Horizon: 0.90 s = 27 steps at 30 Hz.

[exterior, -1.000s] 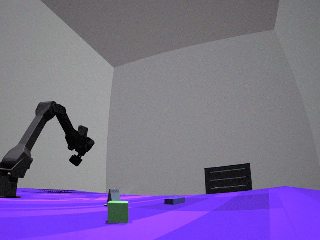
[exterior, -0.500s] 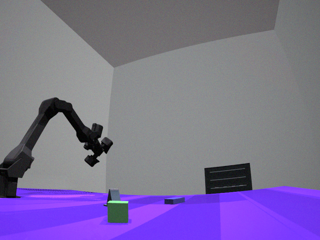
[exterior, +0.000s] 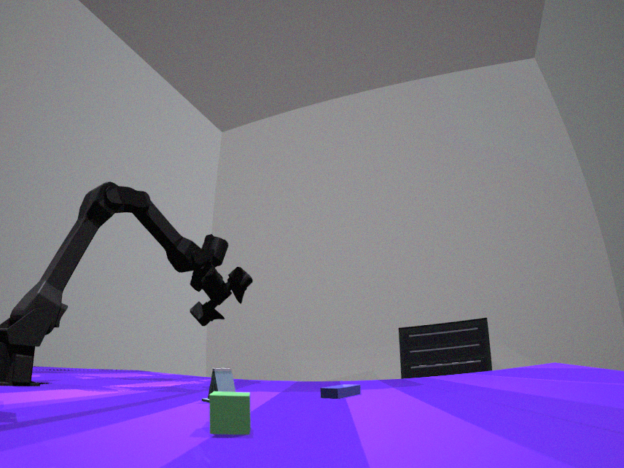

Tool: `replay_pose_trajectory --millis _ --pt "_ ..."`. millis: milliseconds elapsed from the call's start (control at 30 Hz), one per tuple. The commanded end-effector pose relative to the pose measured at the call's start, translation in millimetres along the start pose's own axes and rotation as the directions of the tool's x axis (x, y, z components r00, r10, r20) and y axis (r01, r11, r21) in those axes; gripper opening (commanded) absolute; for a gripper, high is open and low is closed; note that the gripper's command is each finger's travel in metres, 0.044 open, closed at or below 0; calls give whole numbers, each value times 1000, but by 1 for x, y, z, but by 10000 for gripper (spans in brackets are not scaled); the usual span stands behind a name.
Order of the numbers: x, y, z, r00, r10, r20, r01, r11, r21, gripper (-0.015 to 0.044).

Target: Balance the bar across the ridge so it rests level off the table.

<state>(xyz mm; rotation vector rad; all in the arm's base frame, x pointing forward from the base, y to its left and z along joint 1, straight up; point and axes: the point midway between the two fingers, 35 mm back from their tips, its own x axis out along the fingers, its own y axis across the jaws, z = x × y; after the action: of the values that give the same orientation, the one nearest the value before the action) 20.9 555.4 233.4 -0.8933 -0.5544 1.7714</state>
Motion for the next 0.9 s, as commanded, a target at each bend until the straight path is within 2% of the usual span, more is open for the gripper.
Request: replay_pose_trajectory --millis 0,400,867 --pt "-18 -17 -29 998 -17 -58 19 999 43 315" --pt "-60 -51 -109 967 -41 -250 90 977 191 315" --pt "-130 -77 -194 887 -44 -459 244 890 386 315"
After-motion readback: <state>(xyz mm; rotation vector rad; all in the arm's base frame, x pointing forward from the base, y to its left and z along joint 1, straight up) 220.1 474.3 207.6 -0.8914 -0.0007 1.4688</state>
